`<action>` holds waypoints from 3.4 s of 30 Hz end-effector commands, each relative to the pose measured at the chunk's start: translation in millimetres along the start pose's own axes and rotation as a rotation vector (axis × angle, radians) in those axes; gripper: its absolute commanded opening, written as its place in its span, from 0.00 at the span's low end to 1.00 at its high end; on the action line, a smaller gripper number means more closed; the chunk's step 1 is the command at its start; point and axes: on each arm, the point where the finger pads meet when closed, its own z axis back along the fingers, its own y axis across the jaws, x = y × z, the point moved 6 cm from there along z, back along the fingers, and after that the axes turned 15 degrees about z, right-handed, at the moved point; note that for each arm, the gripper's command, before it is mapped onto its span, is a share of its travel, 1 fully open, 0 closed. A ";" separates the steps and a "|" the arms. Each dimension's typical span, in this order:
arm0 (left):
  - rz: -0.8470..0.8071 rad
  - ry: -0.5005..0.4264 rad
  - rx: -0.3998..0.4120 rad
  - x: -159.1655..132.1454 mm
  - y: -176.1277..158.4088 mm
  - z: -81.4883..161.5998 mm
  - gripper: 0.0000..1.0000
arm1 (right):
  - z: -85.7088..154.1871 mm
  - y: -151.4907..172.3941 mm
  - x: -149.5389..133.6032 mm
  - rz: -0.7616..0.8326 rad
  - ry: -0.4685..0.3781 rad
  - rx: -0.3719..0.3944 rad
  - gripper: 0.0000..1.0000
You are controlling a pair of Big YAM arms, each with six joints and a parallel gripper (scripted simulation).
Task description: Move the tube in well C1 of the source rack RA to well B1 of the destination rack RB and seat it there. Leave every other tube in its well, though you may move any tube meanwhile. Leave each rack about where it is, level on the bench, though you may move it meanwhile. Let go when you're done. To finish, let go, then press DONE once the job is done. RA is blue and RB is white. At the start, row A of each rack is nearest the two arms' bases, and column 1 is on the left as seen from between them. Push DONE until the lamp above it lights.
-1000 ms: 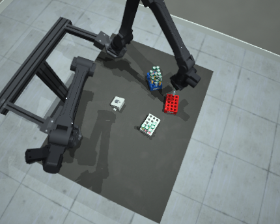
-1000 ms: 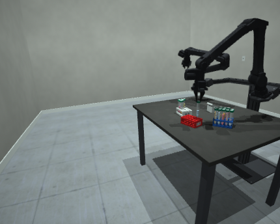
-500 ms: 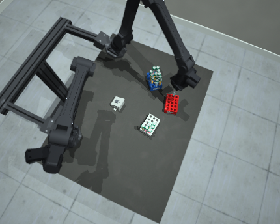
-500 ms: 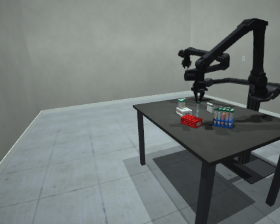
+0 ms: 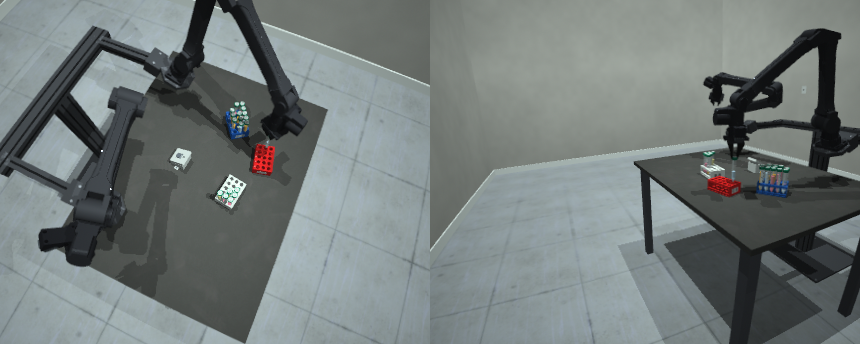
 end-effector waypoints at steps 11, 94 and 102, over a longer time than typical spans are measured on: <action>0.002 -0.001 0.015 5.2 0.0 -16.5 0.00 | 11.0 4.9 8.8 -0.009 -0.023 0.024 0.30; -0.003 0.000 0.009 -6.8 -4.7 -29.2 0.00 | 11.0 4.9 8.8 -0.009 -0.023 0.024 0.30; -0.003 -0.001 0.020 -3.8 0.7 -35.1 0.00 | 11.0 4.9 8.8 -0.009 -0.023 0.024 0.30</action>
